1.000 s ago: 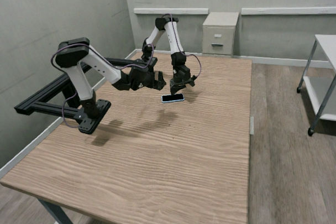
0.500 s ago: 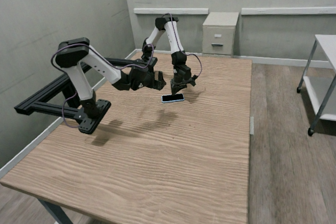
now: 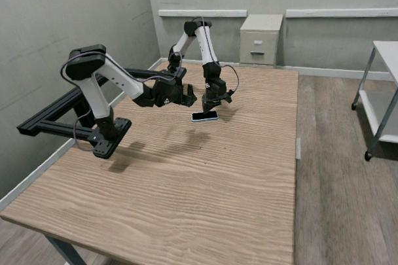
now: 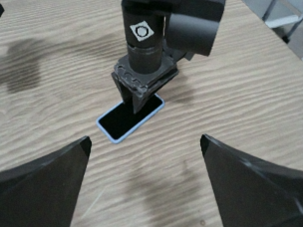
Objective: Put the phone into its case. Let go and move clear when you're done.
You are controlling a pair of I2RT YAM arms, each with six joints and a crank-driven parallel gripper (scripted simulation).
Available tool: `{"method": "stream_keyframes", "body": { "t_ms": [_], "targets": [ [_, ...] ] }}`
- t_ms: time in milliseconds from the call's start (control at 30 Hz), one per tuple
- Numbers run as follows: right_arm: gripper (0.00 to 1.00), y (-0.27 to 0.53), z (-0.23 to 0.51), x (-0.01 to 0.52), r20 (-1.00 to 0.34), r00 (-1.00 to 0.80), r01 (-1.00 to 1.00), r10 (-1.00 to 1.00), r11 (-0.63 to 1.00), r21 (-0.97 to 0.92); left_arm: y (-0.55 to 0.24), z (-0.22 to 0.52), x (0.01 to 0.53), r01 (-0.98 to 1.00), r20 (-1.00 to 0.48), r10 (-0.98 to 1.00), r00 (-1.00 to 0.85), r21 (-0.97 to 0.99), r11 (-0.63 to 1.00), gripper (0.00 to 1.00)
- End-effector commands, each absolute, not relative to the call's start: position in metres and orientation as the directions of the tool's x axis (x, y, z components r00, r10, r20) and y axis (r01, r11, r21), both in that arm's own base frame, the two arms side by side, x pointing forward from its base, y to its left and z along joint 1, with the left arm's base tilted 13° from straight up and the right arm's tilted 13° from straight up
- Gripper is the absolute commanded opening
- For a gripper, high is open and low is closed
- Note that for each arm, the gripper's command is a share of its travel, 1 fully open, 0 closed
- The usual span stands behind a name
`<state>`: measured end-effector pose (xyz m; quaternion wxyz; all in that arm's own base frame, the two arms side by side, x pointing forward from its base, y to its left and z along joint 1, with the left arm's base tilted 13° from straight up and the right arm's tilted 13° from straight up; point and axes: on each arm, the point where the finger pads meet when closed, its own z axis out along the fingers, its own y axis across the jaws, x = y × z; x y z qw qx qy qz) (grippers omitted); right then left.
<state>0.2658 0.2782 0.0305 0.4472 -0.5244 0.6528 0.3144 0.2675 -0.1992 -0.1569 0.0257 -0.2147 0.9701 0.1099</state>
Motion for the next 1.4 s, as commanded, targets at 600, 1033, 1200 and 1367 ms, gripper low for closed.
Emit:
{"method": "stream_keyframes", "body": {
  "t_ms": [600,1033,1200,1367],
  "targets": [
    [1.0,0.279,0.044,0.27,-0.925,-0.016,-0.962,-0.381,0.259,-0.09,-0.191,-0.185,0.268,-0.421,-0.108,-0.407,-0.907,0.2,0.885,0.37],
    [1.0,0.28,0.044,0.27,-0.925,-0.016,-0.962,-0.38,0.259,-0.09,-0.2,-0.159,0.269,-0.425,-0.12,-0.409,-0.905,0.184,0.886,0.37],
    [1.0,0.28,0.044,0.27,-0.925,-0.016,-0.962,-0.38,0.259,-0.09,-0.208,-0.142,0.274,-0.429,-0.126,-0.412,-0.902,0.173,0.887,0.37],
    [1.0,0.28,0.044,0.27,-0.925,-0.015,-0.962,-0.38,0.259,-0.091,-0.208,-0.137,0.275,-0.434,-0.125,-0.417,-0.9,0.173,0.884,0.37]
  ]
}}
